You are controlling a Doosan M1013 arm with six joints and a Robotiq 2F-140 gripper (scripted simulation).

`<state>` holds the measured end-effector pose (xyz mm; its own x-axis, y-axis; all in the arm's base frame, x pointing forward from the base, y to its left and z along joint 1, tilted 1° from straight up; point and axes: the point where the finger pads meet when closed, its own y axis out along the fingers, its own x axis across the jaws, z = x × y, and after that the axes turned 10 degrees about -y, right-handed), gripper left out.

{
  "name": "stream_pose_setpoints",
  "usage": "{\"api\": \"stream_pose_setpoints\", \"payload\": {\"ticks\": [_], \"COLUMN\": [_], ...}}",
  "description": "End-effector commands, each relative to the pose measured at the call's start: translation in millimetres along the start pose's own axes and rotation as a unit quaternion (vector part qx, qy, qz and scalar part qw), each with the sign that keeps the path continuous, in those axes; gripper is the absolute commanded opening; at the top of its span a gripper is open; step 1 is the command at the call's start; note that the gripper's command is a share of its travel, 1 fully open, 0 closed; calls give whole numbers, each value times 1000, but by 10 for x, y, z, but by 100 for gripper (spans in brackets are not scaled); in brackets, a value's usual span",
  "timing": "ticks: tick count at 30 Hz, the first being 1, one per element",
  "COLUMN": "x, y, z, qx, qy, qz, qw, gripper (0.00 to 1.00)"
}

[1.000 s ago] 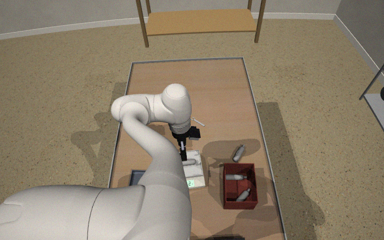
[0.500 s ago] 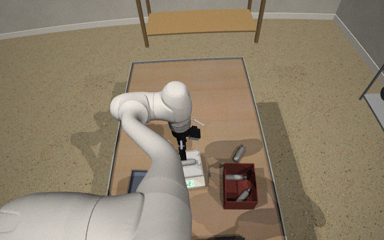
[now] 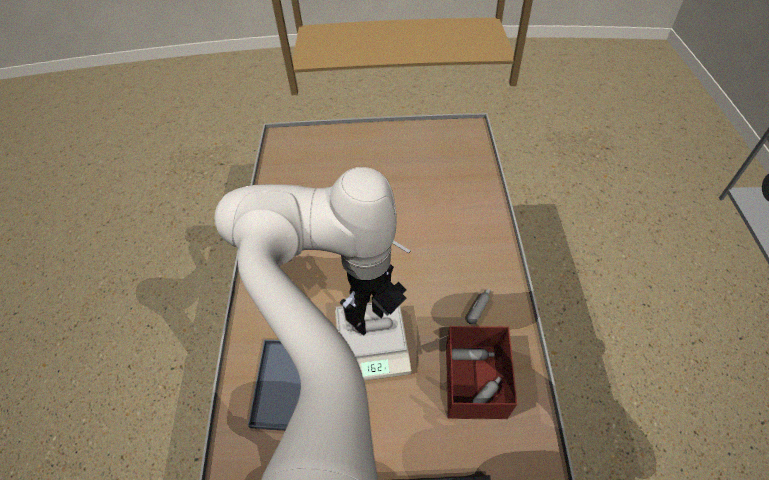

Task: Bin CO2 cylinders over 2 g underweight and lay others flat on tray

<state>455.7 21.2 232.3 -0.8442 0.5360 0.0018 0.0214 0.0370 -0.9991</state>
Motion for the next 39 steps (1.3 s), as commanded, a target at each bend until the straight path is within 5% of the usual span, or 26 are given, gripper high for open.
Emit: {"api": "stream_pose_setpoints", "payload": {"ticks": [1,11,39], "x": [185,244,244], "y": [-176,-223,-223], "z": [137,180,180], "qx": [7,14,14], "qy": [139,354,354], "qz": [6,13,13], "qw": [990,935,935], "gripper": [40,40,40]}}
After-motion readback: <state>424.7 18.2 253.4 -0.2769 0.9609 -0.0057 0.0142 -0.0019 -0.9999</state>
